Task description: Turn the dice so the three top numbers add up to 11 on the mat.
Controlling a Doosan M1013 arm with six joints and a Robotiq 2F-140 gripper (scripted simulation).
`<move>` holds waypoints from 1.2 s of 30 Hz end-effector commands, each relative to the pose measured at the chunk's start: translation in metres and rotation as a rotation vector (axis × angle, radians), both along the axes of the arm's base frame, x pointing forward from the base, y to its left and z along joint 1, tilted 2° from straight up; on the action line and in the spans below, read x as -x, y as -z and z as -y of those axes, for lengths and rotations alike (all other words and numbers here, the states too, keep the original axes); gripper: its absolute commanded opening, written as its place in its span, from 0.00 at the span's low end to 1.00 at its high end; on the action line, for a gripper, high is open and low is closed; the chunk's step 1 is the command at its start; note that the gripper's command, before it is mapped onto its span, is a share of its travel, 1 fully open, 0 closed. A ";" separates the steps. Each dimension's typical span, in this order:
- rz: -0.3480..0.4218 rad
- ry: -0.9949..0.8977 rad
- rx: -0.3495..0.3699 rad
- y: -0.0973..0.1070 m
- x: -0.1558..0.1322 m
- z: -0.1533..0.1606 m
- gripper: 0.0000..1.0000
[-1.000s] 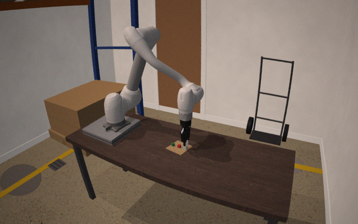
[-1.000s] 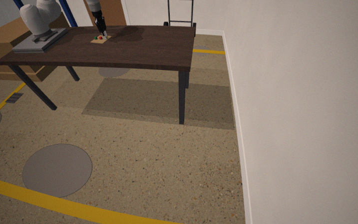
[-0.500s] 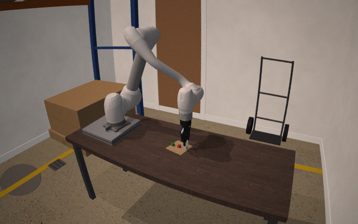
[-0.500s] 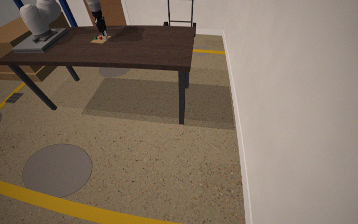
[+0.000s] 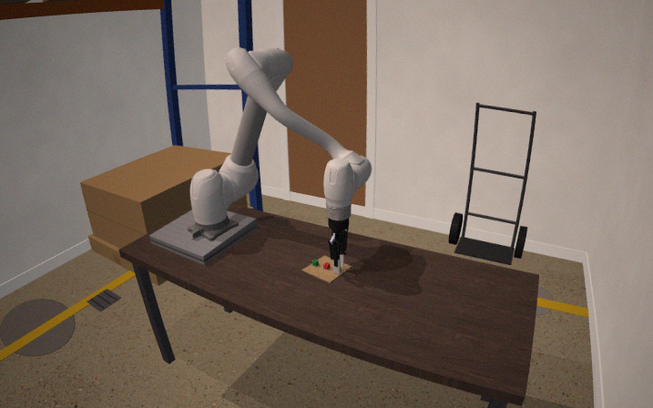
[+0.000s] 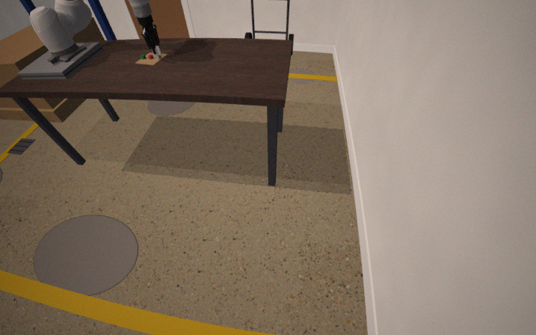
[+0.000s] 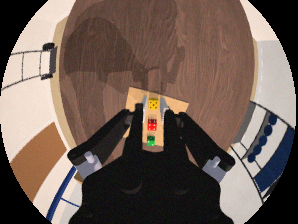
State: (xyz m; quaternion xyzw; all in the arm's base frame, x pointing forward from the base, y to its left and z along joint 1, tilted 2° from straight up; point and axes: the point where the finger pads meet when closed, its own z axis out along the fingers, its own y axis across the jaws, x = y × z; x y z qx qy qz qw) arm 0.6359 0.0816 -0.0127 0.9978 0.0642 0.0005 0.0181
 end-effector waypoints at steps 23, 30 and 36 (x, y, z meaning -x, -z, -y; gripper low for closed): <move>0.000 0.000 0.000 -0.014 0.000 -0.001 0.21; 0.000 0.000 0.000 -0.048 0.000 -0.002 0.21; 0.000 0.000 0.000 -0.078 0.000 -0.003 0.21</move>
